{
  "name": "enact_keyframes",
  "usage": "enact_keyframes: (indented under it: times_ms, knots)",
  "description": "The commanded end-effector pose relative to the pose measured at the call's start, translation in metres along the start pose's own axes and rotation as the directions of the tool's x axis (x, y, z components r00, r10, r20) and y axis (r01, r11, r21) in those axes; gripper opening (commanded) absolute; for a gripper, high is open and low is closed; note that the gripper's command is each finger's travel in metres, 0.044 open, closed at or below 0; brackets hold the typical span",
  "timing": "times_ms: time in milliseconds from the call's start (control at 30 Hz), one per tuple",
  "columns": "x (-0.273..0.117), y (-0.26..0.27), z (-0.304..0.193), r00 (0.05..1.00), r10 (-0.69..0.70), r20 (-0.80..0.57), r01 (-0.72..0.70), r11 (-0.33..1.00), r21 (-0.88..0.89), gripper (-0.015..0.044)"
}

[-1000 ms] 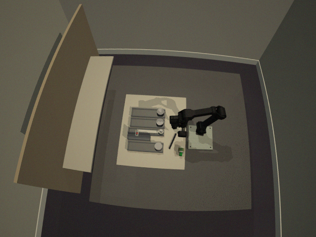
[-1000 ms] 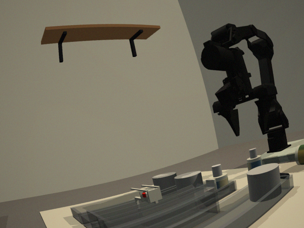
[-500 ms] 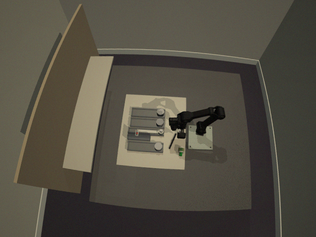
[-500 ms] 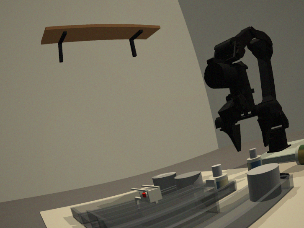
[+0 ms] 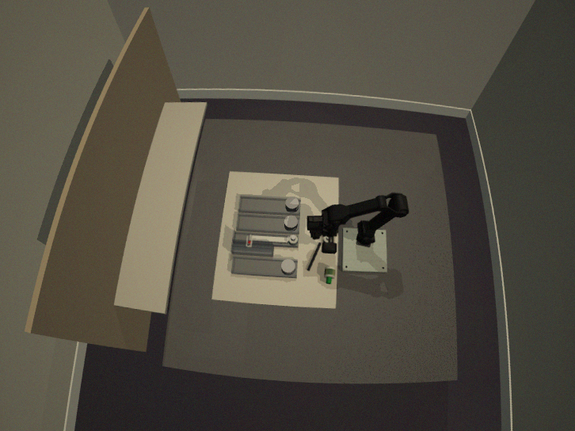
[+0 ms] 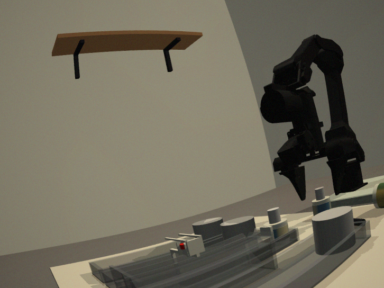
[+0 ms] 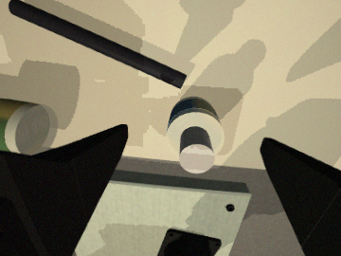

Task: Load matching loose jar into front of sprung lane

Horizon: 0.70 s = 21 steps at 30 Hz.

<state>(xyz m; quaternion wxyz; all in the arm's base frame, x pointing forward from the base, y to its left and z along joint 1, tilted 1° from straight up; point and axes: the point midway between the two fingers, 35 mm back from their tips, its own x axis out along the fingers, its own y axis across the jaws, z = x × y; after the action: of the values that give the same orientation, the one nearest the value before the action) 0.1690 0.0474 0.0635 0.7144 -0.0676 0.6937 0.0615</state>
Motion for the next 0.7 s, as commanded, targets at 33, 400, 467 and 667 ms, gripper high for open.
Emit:
enact_keyframes:
  times_ms: [33,400,467,667]
  knots:
    - [0.011,-0.001,-0.003,1.000,-0.006,-0.019,0.006,1.000,-0.005,0.0440]
    - [0.020,-0.001,-0.004,1.000,-0.006,-0.019,0.006,1.000,-0.005,0.0335]
    - [0.020,-0.001,-0.004,1.000,-0.006,-0.019,0.006,1.000,-0.005,0.0282]
    - [0.020,-0.001,-0.004,1.000,-0.006,-0.019,0.006,1.000,-0.005,0.0164]
